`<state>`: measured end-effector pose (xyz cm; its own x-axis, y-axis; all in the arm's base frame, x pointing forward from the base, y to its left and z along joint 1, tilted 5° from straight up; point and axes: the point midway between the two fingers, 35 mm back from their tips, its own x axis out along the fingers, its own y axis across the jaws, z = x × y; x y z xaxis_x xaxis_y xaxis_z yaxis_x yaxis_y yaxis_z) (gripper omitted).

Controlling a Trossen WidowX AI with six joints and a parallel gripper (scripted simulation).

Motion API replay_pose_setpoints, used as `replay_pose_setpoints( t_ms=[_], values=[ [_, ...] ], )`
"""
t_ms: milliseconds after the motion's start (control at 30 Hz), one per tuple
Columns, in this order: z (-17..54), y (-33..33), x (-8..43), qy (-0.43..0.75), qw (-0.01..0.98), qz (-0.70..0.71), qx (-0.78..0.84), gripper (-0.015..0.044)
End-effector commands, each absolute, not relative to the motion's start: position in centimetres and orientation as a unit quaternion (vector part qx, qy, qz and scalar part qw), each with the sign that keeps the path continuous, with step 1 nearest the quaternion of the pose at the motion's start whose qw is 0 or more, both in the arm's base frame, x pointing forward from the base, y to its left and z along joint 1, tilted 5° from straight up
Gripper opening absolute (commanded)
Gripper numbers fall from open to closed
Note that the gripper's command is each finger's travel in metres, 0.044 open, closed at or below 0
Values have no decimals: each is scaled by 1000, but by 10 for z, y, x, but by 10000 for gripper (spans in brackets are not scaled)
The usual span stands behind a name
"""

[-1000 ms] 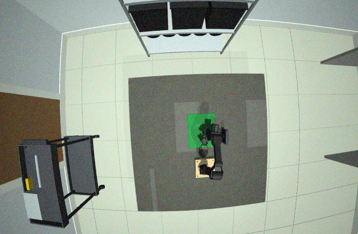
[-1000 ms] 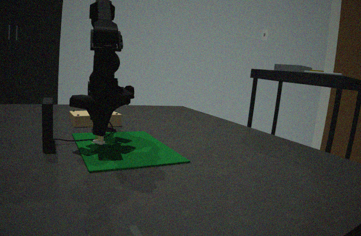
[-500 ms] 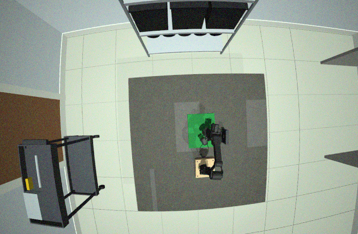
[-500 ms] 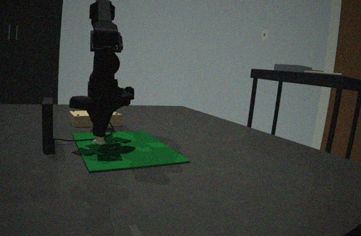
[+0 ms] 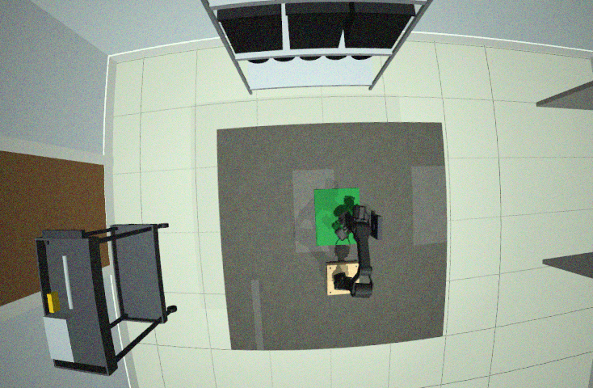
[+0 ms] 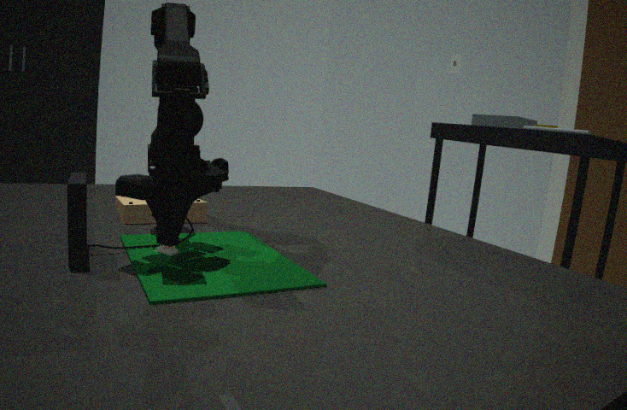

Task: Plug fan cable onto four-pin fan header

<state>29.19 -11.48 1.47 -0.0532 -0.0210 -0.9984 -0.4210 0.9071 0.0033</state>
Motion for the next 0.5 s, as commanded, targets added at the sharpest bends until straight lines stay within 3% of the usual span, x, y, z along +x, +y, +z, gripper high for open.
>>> replay_pose_setpoints(
  t_ms=[0, 433, 467],
  values=[
    [11, -115, 291, 711, 669, 148, -156, 0],
    [4, -116, 291, 711, 669, 148, -156, 0],
    [7, -115, 291, 710, 670, 149, -156, 26]
  ],
)
